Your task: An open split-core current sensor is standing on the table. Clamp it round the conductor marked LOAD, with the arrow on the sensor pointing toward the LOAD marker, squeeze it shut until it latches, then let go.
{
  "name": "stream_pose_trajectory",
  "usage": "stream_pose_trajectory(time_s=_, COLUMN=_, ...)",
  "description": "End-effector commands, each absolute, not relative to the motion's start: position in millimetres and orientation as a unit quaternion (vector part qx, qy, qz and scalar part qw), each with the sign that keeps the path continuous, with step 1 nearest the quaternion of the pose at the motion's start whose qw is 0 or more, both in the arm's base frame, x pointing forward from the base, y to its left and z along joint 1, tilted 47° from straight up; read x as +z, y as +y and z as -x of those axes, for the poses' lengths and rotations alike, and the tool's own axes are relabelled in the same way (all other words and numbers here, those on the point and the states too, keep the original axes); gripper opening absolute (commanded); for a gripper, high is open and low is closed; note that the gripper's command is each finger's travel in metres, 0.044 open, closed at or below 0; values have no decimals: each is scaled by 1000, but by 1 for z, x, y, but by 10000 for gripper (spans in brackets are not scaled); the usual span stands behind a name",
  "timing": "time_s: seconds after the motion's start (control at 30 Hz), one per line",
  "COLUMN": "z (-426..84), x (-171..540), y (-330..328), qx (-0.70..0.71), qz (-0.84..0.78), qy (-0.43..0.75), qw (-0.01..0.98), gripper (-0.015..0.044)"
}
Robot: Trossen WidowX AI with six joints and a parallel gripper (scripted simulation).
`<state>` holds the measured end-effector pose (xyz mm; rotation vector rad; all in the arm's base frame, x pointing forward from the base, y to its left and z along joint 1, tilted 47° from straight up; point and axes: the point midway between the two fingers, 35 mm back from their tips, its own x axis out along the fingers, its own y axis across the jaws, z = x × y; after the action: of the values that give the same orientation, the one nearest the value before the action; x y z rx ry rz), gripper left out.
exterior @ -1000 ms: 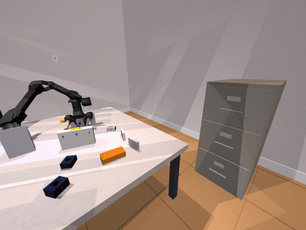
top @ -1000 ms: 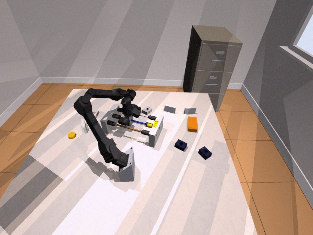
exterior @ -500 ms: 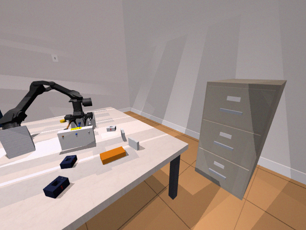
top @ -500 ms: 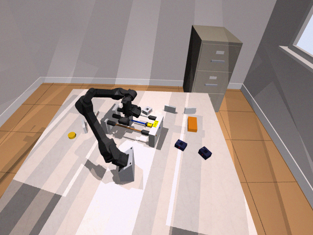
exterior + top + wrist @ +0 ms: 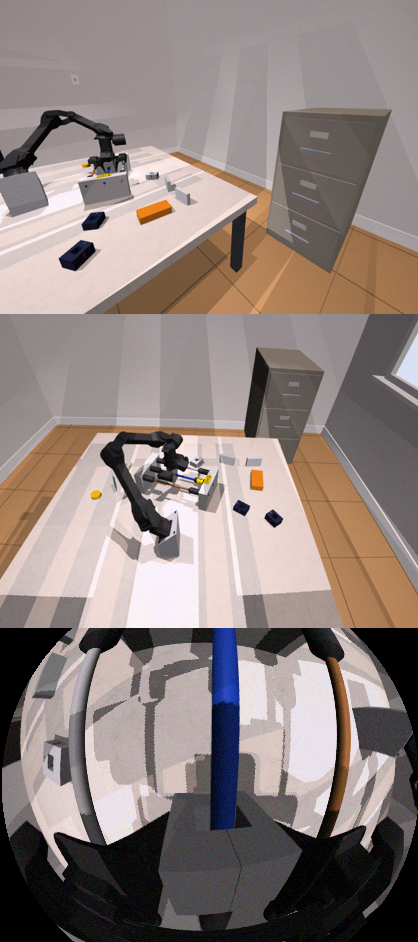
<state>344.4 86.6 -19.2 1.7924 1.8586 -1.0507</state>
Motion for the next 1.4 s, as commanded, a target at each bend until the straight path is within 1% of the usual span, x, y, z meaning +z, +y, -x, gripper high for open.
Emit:
stream_pose_trajectory(time_s=0.0, z=-344, x=-19, y=87, qx=-371, qz=-633, qy=656, qw=176, gripper=256)
stream_pose_trajectory(time_s=0.8, z=-344, x=-19, y=87, qx=-371, qz=-633, qy=656, qw=176, gripper=256)
stream_pose_trajectory(time_s=1.03, z=-344, x=-19, y=87, qx=-371, qz=-633, qy=656, qw=176, gripper=439)
stream_pose_trajectory(time_s=1.3, z=-344, x=-19, y=87, qx=-371, qz=-633, qy=656, qw=176, gripper=440)
stream_pose_trajectory(time_s=1.37, z=-348, x=-11, y=77, qx=-370, qz=-634, qy=656, qw=176, gripper=440)
